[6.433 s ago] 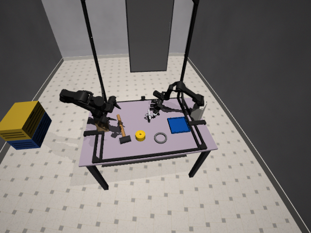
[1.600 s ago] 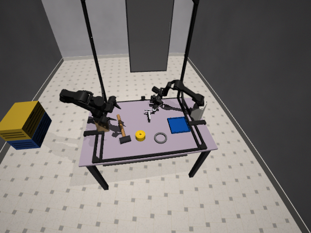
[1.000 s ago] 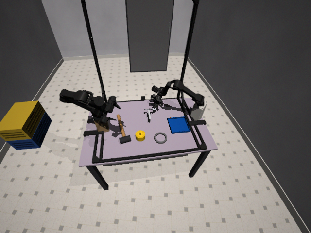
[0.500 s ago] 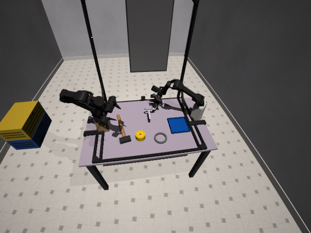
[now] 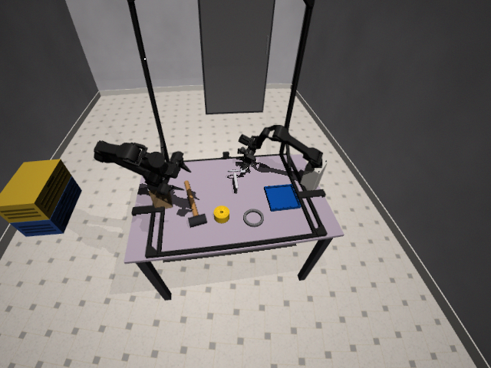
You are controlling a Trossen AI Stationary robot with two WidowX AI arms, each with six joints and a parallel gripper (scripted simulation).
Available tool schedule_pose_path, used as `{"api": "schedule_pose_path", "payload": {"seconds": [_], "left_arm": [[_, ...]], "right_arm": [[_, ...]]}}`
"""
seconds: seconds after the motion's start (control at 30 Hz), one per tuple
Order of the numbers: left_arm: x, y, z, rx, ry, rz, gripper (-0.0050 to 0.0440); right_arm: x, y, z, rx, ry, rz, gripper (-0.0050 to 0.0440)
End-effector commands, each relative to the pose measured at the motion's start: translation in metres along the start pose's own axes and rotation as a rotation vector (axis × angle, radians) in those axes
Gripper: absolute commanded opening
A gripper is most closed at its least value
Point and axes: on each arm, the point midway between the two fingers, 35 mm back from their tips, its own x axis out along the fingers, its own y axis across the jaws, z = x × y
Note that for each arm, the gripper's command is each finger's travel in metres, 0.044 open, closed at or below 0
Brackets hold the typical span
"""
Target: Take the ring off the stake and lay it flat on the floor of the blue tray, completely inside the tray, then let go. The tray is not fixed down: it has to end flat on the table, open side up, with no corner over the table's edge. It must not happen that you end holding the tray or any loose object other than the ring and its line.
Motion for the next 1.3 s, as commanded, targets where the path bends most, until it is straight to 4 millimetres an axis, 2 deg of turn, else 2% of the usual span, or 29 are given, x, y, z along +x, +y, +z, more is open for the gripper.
{"api": "schedule_pose_path", "payload": {"seconds": [0.0,0.3,1.27], "left_arm": [[-0.003,-0.002,0.002,-0.005,0.003,0.003,0.0000],[-0.006,-0.006,0.004,-0.005,0.003,0.003,0.0000],[-0.016,-0.002,0.011,-0.033,0.005,-0.003,0.0000]], "right_arm": [[0.000,0.000,0.000,0.002,0.002,-0.003,0.0400],[0.000,0.000,0.000,0.002,0.002,-0.003,0.0400],[0.000,0.000,0.000,0.002,0.002,-0.003,0.0400]]}}
